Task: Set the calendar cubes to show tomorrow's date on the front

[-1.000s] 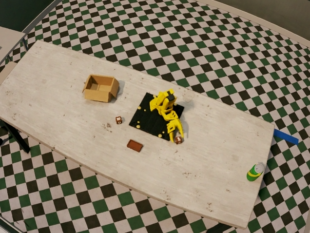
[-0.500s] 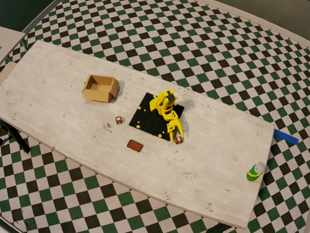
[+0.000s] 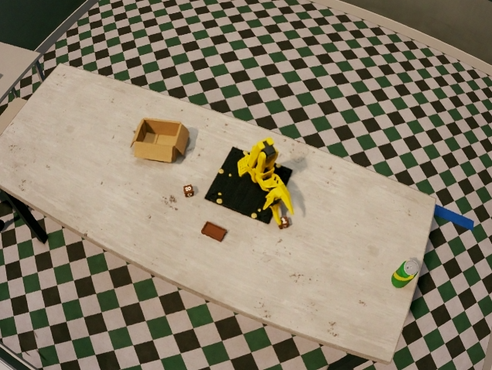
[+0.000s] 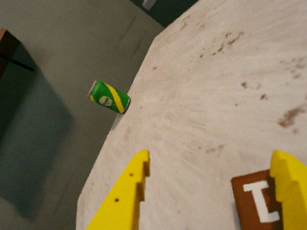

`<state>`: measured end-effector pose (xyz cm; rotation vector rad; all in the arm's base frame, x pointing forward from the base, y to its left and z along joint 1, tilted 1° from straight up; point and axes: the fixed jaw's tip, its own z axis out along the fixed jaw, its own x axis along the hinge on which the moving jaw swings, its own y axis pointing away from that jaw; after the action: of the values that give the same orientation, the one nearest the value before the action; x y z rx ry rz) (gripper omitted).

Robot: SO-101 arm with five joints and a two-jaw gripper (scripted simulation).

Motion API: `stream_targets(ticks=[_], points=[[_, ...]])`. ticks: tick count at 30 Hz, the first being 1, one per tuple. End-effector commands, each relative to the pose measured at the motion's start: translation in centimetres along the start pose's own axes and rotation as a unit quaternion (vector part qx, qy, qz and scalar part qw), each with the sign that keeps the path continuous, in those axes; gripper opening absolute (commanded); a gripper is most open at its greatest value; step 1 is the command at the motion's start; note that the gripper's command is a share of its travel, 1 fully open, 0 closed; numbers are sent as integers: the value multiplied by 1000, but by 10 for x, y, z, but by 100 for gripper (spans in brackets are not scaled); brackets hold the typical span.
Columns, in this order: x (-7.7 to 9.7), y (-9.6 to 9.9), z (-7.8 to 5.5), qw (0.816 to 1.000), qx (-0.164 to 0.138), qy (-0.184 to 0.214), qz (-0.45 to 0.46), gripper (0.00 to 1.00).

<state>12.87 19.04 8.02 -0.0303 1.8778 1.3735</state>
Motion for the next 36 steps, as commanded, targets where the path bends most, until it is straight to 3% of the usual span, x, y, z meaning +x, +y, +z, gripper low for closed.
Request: stream_targets(ticks=[1, 3, 11, 21, 36], points=[[-16, 26, 4, 994, -58, -26, 84, 35], [-20, 33, 9, 992, -67, -29, 103, 35], [-16, 29, 24, 996, -37, -10, 78, 35], [-10, 24, 50, 999, 31, 38, 17, 35], [-9, 23, 55, 995, 63, 71, -31, 35]])
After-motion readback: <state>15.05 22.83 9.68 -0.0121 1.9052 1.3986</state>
